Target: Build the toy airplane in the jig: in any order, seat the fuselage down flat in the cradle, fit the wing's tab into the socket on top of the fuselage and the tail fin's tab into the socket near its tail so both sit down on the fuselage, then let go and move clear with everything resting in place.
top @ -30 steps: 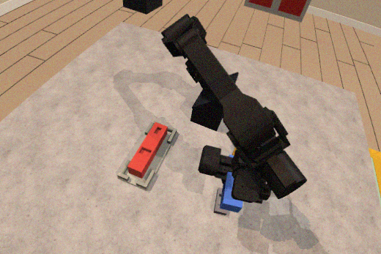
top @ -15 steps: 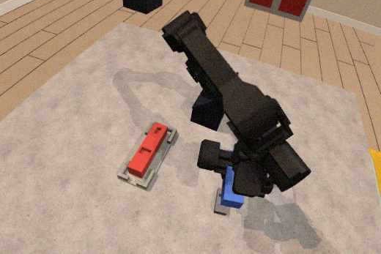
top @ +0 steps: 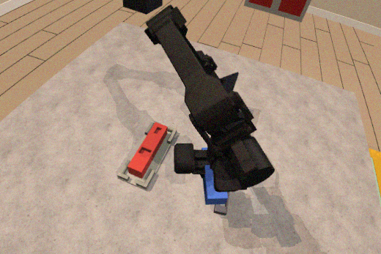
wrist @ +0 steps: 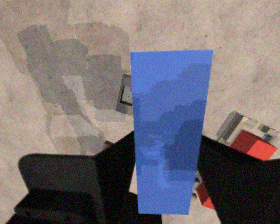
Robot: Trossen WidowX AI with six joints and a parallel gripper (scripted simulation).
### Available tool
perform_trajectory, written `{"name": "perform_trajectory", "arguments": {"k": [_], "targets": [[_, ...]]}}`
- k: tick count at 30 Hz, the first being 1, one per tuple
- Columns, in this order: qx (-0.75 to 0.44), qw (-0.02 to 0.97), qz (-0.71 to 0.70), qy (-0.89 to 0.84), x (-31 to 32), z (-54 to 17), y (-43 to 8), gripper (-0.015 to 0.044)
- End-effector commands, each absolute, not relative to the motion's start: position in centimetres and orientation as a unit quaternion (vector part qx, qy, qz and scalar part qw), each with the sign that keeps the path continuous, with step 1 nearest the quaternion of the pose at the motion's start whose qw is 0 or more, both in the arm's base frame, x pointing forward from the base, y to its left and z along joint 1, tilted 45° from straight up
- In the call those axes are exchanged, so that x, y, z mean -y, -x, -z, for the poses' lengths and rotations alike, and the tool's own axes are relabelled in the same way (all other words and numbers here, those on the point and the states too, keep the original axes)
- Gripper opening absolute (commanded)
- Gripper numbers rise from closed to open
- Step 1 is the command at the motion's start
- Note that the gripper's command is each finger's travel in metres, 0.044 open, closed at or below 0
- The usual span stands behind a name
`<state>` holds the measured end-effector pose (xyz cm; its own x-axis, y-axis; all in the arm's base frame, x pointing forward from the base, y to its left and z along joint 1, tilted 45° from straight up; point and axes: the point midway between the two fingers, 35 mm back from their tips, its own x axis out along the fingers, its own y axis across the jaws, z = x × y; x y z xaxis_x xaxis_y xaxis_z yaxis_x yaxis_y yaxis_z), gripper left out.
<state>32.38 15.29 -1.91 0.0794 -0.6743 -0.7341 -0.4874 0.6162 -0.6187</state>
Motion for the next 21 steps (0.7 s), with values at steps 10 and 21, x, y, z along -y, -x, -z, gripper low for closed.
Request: {"name": "perform_trajectory", "arguments": {"k": [10,21], "targets": [[-0.674,0.548,0.000,0.494,-12.0,-1.0,-33.0,0.0000],[-0.674,0.507,-0.055,0.534,-9.1,-2.9,-33.0,0.0000]]}}
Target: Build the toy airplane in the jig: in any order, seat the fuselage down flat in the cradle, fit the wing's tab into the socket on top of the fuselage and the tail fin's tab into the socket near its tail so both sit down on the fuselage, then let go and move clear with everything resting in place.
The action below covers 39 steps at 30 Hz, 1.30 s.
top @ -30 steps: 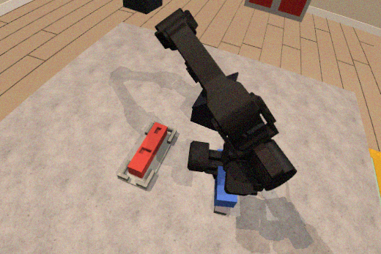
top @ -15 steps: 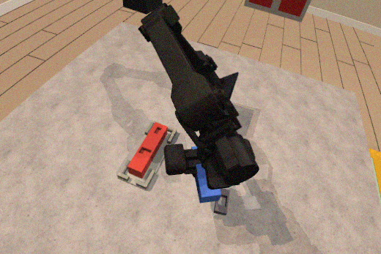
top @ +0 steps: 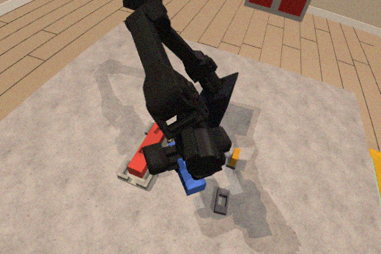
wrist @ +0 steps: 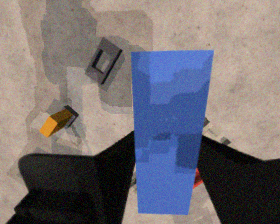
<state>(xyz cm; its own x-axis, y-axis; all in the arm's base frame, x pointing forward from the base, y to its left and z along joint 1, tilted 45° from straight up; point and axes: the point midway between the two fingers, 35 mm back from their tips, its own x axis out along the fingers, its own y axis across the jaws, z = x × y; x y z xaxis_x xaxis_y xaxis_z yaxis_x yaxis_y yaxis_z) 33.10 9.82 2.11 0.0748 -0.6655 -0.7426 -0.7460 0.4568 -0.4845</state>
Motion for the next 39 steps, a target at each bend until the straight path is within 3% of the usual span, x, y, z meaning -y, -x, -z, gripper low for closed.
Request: {"name": "perform_trajectory", "arguments": {"k": [1,39], "targets": [[-0.674,0.502,-0.061,0.538,-8.9,-3.1,-33.0,0.0000],[-0.619,0.285,-0.268,0.681,1.5,-8.8,-30.5,0.0000]]}}
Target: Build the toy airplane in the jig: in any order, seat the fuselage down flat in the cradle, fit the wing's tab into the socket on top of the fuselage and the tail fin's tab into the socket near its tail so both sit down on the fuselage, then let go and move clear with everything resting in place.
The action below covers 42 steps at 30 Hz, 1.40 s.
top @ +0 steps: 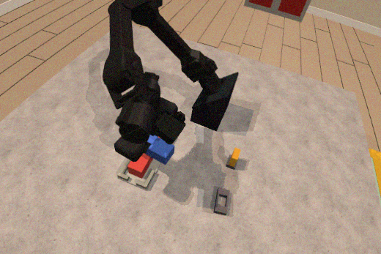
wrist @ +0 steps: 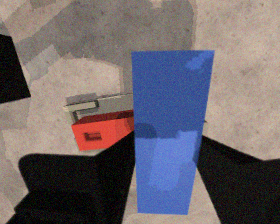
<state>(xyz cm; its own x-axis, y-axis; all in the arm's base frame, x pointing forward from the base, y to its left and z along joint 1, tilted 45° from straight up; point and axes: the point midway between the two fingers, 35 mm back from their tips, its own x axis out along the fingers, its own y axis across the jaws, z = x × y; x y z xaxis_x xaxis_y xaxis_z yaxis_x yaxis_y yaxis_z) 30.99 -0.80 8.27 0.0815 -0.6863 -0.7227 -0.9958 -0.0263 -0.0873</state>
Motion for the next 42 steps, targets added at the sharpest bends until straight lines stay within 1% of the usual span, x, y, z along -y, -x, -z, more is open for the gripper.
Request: {"name": "perform_trajectory", "arguments": {"k": [1,7,14,15,42], "targets": [[-0.617,0.278,-0.273,0.683,1.8,-9.0,-30.4,0.0000],[-0.608,0.249,-0.295,0.694,2.9,-9.5,-29.8,0.0000],[-0.608,0.249,-0.295,0.694,2.9,-9.5,-29.8,0.0184],[-0.608,0.249,-0.295,0.694,2.9,-9.5,-29.8,0.0195],[-0.608,0.249,-0.295,0.694,2.9,-9.6,-29.9,0.0195]]}}
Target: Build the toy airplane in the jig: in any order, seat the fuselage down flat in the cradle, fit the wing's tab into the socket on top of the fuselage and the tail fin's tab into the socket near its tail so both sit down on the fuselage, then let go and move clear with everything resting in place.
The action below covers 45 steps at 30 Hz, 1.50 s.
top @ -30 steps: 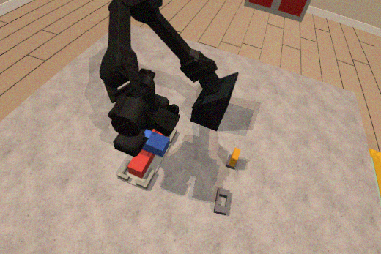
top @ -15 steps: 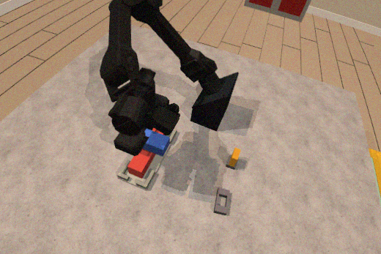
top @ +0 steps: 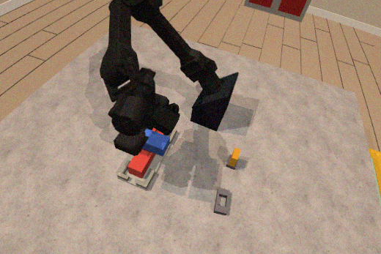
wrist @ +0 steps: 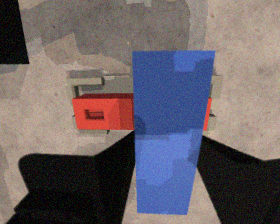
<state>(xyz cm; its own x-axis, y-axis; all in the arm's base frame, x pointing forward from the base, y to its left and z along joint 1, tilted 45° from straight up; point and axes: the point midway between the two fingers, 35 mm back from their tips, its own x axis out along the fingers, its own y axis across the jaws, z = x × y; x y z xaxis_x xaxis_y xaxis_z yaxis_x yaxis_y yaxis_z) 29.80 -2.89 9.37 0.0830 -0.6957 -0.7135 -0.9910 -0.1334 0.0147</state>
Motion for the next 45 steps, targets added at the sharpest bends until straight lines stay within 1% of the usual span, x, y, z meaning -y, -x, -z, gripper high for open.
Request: {"name": "perform_trajectory", "arguments": {"k": [1,28,45], "targets": [[-0.608,0.249,-0.295,0.694,2.9,-9.6,-29.9,0.0195],[-0.608,0.248,-0.294,0.695,5.7,-6.9,-30.2,0.0195],[-0.608,0.248,-0.294,0.695,5.8,-6.7,-30.2,0.0195]]}}
